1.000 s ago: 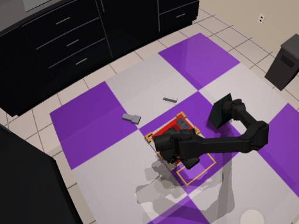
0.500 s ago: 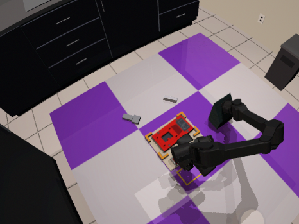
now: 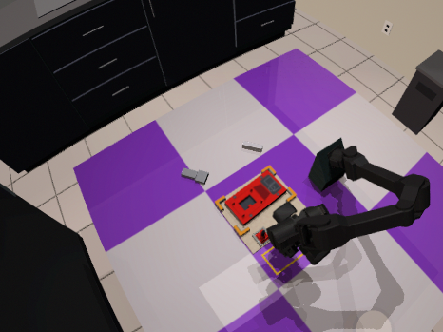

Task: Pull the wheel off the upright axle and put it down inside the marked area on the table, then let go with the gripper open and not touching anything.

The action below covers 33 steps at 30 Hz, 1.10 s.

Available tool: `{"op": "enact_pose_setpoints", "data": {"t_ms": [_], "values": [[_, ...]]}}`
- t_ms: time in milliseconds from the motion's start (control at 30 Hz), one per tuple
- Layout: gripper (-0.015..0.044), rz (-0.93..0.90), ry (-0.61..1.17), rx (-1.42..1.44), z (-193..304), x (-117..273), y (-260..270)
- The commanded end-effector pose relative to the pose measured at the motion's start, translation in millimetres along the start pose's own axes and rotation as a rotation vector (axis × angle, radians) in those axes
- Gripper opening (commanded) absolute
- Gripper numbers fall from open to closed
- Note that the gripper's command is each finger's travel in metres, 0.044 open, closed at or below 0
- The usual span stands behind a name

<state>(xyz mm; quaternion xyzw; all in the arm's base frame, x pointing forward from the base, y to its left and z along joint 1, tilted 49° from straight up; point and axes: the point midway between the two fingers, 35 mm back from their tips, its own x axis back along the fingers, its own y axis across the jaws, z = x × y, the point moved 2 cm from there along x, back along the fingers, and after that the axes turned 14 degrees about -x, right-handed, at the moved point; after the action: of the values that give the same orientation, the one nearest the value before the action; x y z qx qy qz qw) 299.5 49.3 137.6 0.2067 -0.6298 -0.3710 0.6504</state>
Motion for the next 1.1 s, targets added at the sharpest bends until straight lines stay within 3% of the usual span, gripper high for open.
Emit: {"op": "enact_pose_setpoints", "data": {"t_ms": [0, 600, 733, 1067], "values": [[0.0, -0.004, 0.005, -0.002, 2, -9, 1], [0.0, -0.007, 0.005, -0.001, 2, -89, 2], [0.0, -0.008, 0.005, -0.001, 3, -93, 2], [0.0263, -0.01, 0.005, 0.002, 2, -87, 3]]}}
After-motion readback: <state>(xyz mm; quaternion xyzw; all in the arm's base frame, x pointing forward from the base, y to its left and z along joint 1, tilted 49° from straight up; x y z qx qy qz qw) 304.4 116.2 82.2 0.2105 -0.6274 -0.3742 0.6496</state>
